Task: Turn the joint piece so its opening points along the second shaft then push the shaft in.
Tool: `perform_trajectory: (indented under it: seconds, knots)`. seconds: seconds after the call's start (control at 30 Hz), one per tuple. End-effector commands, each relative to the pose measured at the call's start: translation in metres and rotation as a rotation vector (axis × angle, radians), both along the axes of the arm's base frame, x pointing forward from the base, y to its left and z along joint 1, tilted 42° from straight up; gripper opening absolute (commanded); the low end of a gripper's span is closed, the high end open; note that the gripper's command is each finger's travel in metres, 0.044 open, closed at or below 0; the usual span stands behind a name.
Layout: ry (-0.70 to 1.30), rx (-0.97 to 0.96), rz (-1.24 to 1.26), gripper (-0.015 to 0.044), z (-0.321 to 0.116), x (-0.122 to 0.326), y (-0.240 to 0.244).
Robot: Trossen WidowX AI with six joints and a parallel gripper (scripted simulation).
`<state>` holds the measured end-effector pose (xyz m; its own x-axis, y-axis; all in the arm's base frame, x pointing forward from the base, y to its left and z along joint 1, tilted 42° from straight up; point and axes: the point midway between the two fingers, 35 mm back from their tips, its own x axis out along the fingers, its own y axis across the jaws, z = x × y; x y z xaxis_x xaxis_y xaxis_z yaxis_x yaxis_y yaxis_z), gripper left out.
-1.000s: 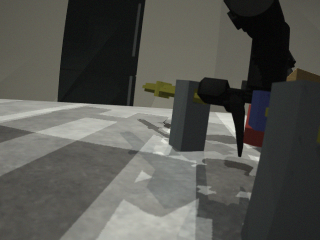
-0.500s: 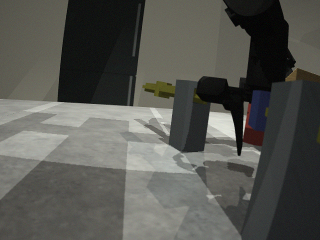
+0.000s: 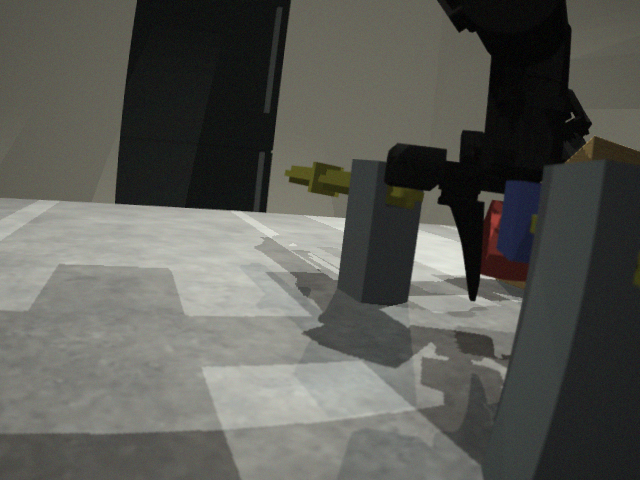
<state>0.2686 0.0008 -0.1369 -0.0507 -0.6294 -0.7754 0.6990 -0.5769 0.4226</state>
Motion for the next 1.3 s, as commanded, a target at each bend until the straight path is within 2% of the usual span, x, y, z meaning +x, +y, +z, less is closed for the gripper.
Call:
perform_trajectory:
  seconds: [0.0,0.6,1.27]
  knots:
    - [0.066,-0.033,0.022,0.0000,0.003,0.001,-0.001]
    - [0.292,-0.171,0.103,0.0000,0.016,0.006,-0.002]
    - [0.306,-0.183,0.102,0.0000,0.017,0.006,-0.002]
